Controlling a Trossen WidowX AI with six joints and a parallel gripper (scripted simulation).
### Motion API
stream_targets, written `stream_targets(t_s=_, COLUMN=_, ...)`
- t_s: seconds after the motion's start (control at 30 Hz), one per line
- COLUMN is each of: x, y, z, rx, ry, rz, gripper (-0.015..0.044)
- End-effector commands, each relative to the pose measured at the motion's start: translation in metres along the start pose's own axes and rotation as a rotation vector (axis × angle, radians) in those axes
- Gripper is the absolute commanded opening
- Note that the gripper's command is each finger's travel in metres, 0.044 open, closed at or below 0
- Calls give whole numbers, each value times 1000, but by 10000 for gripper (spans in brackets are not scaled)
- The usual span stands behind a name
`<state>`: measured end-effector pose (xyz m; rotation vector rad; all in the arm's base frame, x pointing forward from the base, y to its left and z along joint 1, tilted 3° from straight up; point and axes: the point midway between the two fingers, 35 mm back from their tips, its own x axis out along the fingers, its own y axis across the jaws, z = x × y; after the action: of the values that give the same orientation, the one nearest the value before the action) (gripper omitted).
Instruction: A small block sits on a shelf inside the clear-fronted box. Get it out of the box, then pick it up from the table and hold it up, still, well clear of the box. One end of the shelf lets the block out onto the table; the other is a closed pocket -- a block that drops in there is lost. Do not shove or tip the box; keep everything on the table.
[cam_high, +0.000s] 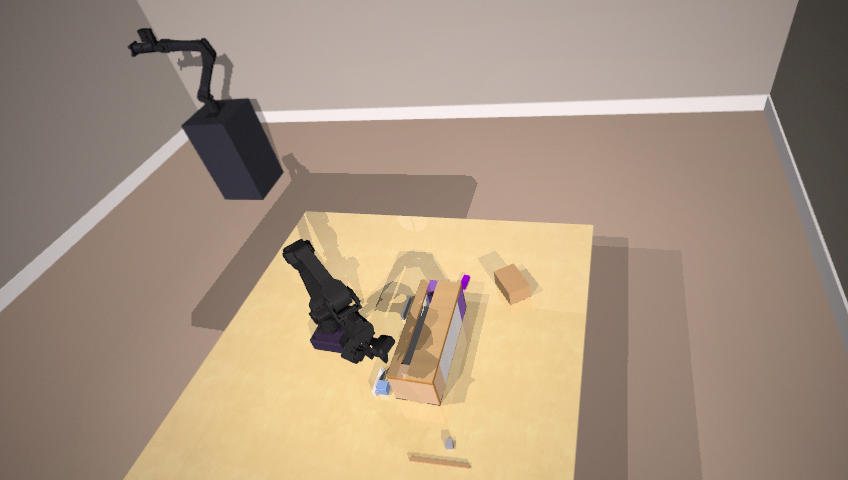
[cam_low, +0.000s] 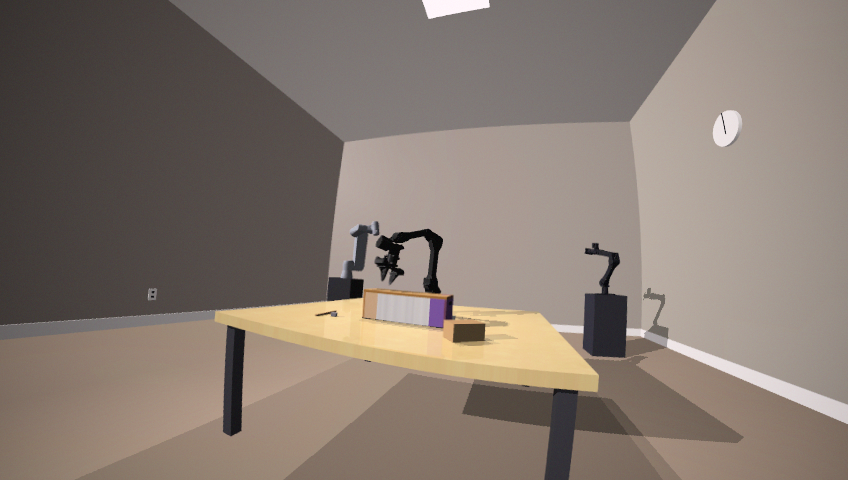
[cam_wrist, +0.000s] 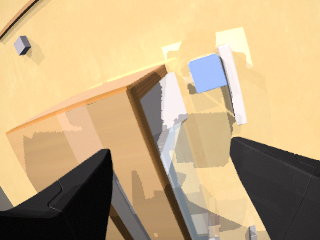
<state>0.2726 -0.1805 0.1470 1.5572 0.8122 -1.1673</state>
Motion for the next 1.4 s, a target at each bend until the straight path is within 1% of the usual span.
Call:
stream_targets(t_s=0.0, x=-3, y=-9, z=12, rx=943, ry=116, rz=35, gripper=285)
stream_targets(t_s=0.2, x=-5, y=-10, z=16, rx=1281, ry=155, rz=26, gripper=285)
stream_targets(t_s=0.23, x=-5, y=-10, z=16, rx=1303, ry=158, rz=26, gripper=285)
stream_targets(t_s=0.87, x=-5, y=-10, z=16, rx=1307, ry=158, rz=25, gripper=285)
stream_targets(t_s=0.93, x=4, y=-11, z=17, rx=1307, ry=158, rz=26, gripper=285)
stream_targets(t_s=1.13, x=77, y=-37, z=18, rx=1307, ry=158, rz=25, gripper=285)
stream_targets(t_s=1.2, x=84, y=-41, z=17, rx=1307, ry=158, rz=25, gripper=285)
stream_targets(t_s=1.37, x=85, y=-41, z=17, rx=1307, ry=158, rz=25, gripper=285)
